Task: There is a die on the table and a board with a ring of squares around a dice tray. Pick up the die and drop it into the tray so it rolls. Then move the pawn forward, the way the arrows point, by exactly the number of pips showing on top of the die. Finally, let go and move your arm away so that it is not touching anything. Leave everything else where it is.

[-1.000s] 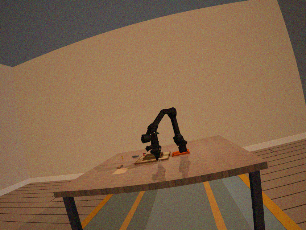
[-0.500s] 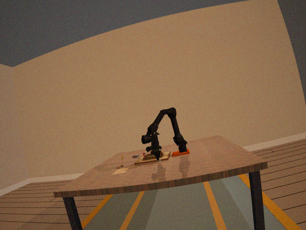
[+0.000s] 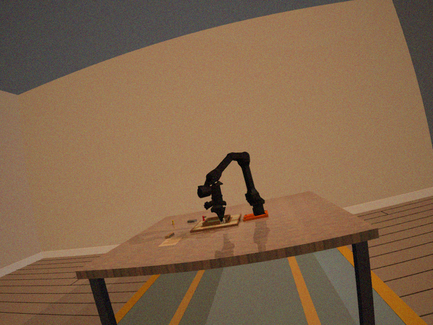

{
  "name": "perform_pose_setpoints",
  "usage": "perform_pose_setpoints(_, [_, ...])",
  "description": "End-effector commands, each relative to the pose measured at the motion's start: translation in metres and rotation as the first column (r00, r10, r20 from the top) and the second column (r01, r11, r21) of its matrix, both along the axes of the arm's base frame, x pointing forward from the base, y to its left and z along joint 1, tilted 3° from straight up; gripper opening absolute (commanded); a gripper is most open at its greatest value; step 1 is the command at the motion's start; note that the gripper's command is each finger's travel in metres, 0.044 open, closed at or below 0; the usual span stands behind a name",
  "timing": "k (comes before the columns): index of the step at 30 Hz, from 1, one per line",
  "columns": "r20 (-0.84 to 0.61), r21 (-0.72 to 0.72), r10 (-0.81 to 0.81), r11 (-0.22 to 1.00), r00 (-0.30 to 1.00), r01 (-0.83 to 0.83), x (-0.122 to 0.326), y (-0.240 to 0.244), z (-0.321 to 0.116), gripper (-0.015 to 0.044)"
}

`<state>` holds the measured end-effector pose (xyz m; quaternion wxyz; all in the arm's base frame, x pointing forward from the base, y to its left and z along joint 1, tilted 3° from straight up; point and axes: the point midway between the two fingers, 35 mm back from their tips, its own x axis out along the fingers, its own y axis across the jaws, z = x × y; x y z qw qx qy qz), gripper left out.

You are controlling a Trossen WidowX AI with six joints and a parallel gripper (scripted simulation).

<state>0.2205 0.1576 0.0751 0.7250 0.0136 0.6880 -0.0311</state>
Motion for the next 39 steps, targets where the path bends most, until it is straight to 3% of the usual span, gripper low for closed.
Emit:
perform_pose_setpoints(1, [0.004,0.008,-0.003,1.000,1.000,0.003,0.001,0.004,0.022,0.0000])
perform_pose_setpoints(14, [0.004,0.008,-0.003,1.000,1.000,0.003,-0.005,0.004,0.084,0.0000])
perform_pose_setpoints(20, [0.004,0.007,-0.003,1.000,1.000,0.003,-0.001,-0.002,0.084,0.0000])
perform_pose_setpoints(39, [0.005,0.002,0.004,1.000,1.000,-0.004,0.037,-0.080,0.067,0.0000])
